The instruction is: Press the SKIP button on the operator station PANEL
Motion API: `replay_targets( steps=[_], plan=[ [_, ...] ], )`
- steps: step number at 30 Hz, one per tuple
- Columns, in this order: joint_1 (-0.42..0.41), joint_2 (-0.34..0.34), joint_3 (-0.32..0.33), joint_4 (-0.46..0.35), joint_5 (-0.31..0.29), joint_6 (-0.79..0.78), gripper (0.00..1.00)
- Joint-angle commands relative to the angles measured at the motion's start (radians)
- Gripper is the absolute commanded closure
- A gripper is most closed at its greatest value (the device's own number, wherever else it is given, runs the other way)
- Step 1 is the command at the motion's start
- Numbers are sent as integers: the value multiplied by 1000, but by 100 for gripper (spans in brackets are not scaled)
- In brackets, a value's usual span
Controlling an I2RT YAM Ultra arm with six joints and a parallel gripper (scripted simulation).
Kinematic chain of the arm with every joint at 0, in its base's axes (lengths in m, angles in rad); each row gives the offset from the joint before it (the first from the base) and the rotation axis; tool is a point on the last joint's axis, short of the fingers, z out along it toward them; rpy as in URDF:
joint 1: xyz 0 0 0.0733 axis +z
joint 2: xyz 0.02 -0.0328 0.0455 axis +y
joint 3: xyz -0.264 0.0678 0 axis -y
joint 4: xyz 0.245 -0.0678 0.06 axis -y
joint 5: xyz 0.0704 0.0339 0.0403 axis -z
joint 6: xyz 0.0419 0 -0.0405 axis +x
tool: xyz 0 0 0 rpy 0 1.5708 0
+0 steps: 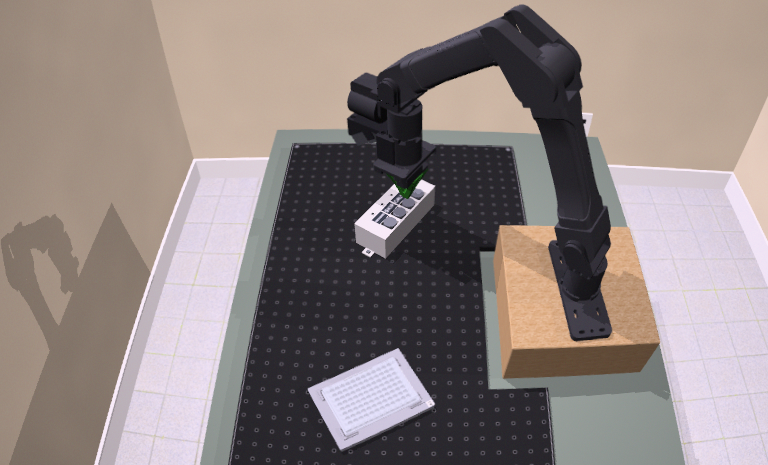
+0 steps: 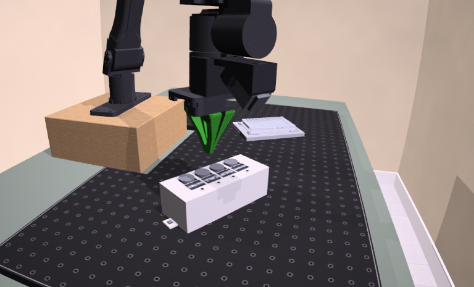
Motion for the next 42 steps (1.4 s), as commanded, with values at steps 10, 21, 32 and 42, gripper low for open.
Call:
replay_targets(
  steps=[10, 21, 32, 42],
  plan=[
    [4, -31, 28, 14, -5, -6, 100],
    [4, -31, 28, 14, -5, -6, 100],
    [4, -31, 28, 14, -5, -6, 100],
    [30, -66, 75, -90, -4, 23, 100]
  ],
)
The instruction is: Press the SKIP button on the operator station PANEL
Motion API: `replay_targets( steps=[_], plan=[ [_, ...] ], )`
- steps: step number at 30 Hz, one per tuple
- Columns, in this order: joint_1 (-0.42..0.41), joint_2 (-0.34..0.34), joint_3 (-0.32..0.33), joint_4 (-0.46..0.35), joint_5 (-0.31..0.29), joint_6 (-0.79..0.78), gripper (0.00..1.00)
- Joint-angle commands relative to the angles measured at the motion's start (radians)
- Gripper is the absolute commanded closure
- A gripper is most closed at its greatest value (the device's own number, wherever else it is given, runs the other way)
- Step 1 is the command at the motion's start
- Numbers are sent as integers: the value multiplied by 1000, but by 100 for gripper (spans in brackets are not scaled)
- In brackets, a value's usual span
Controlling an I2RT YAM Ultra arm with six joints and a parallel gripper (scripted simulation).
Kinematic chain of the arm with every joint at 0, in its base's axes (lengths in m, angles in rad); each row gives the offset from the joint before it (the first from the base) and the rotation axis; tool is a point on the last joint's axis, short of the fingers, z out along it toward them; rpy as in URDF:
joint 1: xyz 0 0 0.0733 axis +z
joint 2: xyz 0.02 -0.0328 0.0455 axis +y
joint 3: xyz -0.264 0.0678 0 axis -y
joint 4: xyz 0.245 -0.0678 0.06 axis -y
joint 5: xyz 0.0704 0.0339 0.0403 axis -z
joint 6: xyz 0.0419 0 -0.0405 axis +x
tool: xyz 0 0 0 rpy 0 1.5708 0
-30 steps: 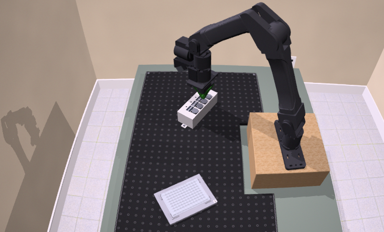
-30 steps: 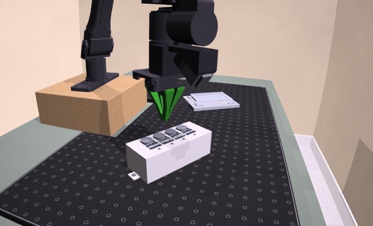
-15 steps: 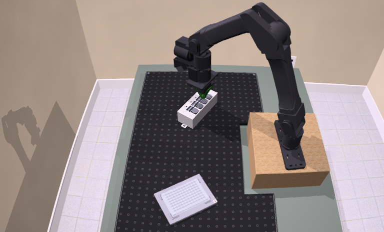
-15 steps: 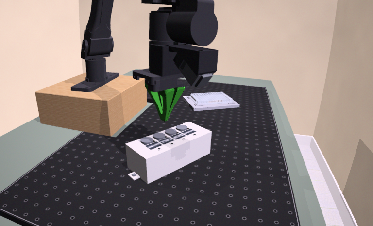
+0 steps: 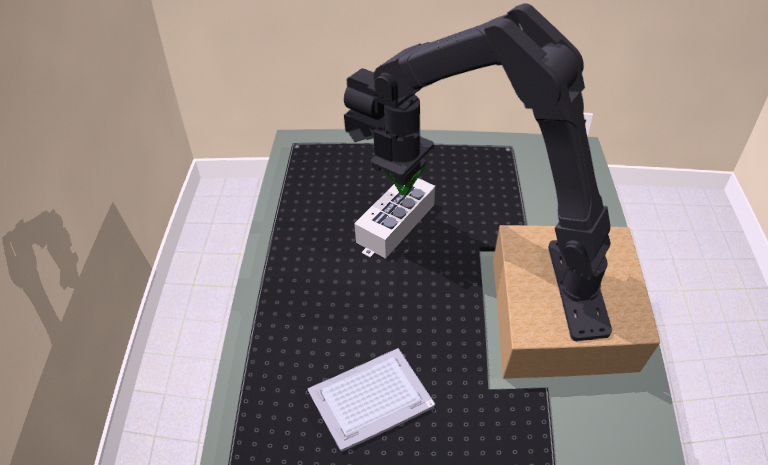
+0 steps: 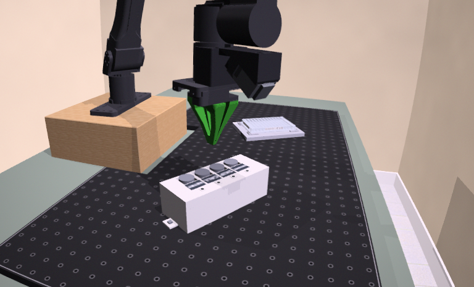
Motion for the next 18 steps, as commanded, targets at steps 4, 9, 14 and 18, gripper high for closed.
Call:
replay_targets(
  steps=[4, 9, 14, 18],
  plan=[
    [27, -70, 92, -107, -3, 30, 100],
    [20, -74, 119, -139, -1, 37, 100],
    [21, -59, 110, -142, 0, 37, 100],
    [24, -54, 101, -130, -1, 31, 100]
  ],
)
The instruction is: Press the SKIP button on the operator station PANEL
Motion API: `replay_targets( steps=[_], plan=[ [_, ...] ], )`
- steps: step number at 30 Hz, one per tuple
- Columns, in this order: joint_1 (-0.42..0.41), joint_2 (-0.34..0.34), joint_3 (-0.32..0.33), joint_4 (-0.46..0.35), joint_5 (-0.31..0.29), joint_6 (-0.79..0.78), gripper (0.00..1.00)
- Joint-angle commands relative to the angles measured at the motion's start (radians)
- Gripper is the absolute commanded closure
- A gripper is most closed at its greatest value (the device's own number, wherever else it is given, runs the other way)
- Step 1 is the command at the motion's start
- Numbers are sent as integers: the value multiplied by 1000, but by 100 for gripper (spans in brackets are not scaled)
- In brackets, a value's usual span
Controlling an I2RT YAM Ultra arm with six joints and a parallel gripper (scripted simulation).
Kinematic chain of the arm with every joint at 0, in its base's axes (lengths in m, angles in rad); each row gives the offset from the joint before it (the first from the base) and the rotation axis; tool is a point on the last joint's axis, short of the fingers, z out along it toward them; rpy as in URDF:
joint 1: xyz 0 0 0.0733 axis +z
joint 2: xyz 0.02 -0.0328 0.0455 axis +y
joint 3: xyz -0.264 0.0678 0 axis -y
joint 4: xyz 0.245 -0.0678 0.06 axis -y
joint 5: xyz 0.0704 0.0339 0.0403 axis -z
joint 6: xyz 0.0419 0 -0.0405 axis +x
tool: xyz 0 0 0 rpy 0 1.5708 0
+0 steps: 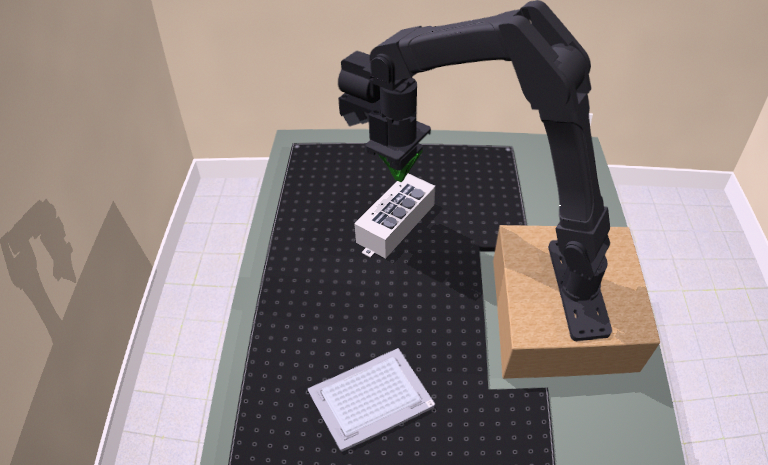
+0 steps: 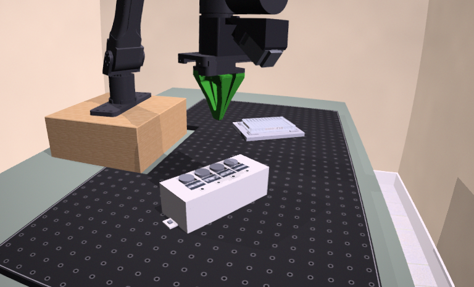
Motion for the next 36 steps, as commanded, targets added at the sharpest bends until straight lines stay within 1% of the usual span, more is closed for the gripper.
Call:
replay_targets(
  steps=[1, 15, 17, 21, 22, 24, 30, 32, 33, 35, 36],
  plan=[
    [-1, -8, 6, -2, 0, 2, 100],
    [-1, -8, 6, -2, 0, 2, 100],
    [-3, 5, -23, 19, 1, 7, 100],
    [-3, 16, -39, 39, 1, 7, 100],
    [-3, 18, -33, 45, 0, 7, 100],
    [-3, 20, -49, 54, 0, 7, 100],
    [-3, 23, -67, 83, 0, 7, 100],
    [-3, 23, -67, 83, 0, 7, 100],
    [-3, 29, -31, 89, 0, 7, 100],
    [-3, 34, -80, 98, 0, 7, 100],
    [-3, 35, -83, 103, 0, 7, 100]
  ],
)
